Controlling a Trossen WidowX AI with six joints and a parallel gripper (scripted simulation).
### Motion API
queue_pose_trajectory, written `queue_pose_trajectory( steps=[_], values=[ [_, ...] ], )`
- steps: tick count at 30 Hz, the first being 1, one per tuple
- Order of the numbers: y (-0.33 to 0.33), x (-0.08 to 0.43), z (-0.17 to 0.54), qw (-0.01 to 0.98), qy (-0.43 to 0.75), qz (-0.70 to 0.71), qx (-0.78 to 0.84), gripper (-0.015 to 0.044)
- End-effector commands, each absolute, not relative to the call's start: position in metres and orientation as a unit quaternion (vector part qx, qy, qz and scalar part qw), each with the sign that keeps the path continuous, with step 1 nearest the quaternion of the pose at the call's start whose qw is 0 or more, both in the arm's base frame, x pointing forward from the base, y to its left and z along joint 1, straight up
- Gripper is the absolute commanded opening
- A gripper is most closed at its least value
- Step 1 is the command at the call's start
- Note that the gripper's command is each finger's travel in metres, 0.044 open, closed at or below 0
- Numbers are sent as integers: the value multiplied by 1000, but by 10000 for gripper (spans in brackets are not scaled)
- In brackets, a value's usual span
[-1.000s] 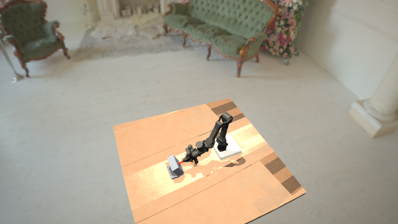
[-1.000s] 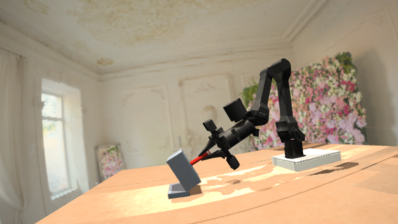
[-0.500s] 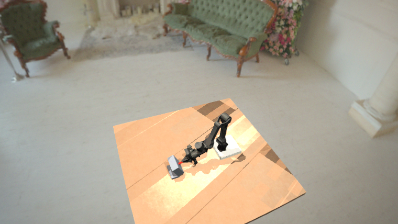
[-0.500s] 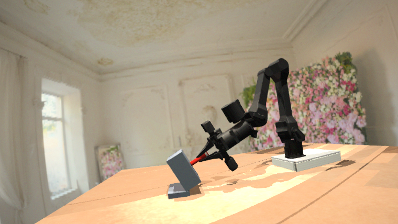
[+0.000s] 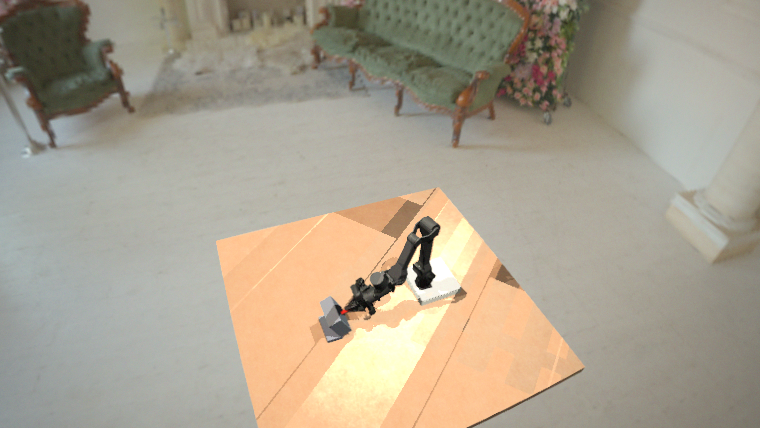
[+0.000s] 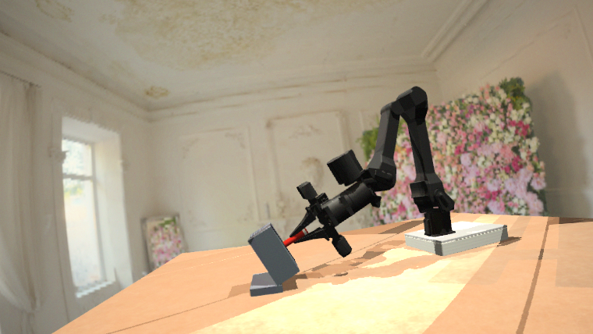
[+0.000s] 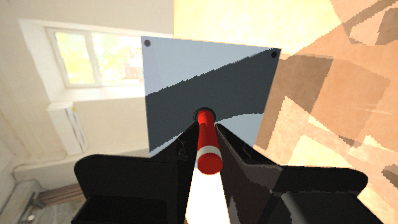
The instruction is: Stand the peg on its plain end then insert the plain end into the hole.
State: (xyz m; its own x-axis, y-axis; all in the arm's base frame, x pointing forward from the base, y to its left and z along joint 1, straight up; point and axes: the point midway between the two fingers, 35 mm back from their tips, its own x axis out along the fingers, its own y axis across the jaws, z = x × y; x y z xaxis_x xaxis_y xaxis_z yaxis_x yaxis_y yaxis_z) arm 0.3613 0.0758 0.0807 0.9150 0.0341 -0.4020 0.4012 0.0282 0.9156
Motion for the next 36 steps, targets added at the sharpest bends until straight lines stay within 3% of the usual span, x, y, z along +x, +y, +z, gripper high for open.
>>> queue_pose_trajectory(
  steps=[1,19,36],
  values=[
    [77,364,79,701,162,-130,683,0],
    [76,365,80,699,159,-132,684,0],
    [76,364,81,699,159,-132,684,440]
  ],
)
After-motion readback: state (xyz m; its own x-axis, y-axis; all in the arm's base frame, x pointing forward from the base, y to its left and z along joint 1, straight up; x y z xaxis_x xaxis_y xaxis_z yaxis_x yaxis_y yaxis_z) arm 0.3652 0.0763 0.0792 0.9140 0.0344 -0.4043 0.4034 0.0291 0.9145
